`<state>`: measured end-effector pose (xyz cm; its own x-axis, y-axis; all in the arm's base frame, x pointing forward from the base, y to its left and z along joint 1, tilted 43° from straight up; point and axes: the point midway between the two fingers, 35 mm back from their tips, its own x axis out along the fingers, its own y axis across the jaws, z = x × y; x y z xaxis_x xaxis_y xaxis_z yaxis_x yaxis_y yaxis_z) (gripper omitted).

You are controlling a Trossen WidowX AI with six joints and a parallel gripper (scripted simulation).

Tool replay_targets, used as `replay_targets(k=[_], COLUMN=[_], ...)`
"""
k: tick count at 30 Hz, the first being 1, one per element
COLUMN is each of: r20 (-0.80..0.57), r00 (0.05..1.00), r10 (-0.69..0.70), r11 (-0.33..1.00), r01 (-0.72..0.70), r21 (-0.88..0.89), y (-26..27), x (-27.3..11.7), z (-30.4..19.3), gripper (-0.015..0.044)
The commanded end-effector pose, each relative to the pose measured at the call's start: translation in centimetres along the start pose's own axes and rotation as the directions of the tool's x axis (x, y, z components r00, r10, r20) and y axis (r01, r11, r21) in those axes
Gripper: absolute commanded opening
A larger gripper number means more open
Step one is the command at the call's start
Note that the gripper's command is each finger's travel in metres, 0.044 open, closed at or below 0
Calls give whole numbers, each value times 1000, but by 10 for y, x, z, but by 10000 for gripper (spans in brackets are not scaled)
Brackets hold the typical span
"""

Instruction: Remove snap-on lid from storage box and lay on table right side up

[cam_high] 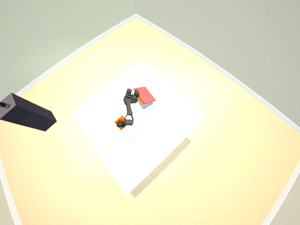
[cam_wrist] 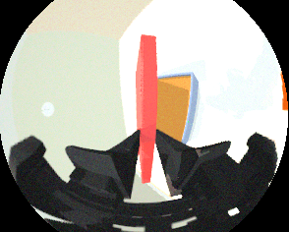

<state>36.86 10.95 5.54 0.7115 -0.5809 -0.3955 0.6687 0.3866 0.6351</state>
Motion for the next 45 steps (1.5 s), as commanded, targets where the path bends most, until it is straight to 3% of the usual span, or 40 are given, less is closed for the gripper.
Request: replay_targets(k=[1, 45], r20=[0, -1], r00=[1000, 1000], r10=[13, 12], r11=[1000, 1000], r01=[-13, -12], r21=[16, 15], y=[10, 36], x=[-7, -32], z=[-1, 11], gripper=[0, 0])
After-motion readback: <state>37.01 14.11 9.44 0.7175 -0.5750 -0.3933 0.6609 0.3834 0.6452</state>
